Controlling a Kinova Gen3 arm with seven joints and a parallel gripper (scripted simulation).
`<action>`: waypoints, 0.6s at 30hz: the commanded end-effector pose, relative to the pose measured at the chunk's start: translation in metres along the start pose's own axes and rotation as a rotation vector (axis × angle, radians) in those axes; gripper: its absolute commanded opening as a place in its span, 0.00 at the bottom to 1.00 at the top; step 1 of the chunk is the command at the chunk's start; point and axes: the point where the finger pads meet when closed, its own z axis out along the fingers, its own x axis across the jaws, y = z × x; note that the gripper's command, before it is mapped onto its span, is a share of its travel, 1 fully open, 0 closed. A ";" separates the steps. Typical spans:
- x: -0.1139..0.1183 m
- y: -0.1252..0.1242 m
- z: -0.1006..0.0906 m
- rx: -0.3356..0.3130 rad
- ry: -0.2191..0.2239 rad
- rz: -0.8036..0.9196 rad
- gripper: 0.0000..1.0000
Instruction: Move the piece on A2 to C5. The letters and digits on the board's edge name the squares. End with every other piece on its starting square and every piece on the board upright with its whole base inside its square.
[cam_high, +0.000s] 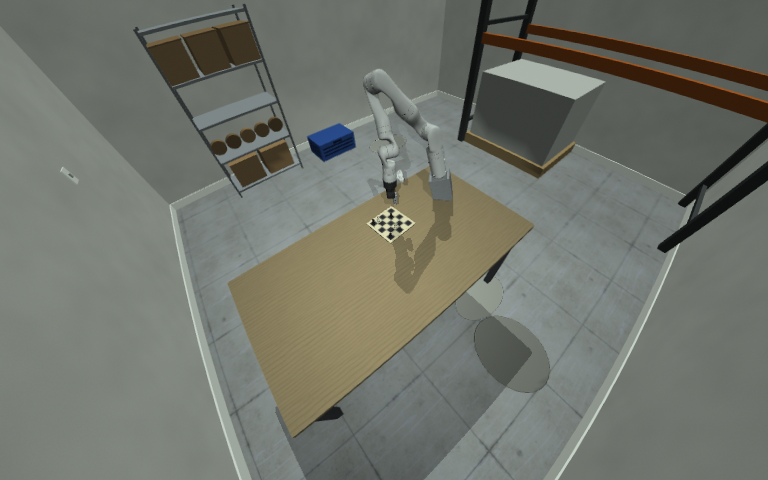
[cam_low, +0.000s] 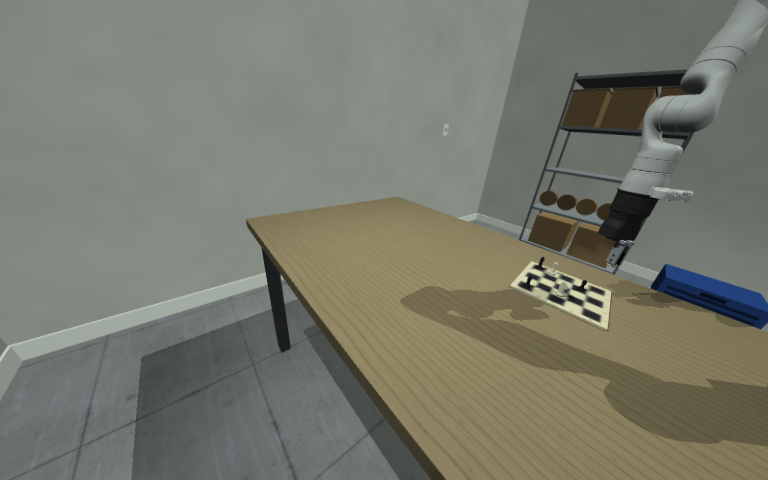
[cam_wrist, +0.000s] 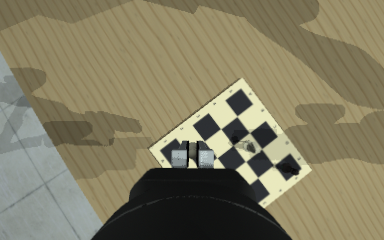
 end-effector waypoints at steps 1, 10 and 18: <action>0.001 0.002 -0.001 -0.004 0.000 -0.003 0.00; 0.013 0.002 0.000 -0.001 0.000 0.098 0.00; 0.036 0.002 0.001 -0.001 -0.001 0.258 0.00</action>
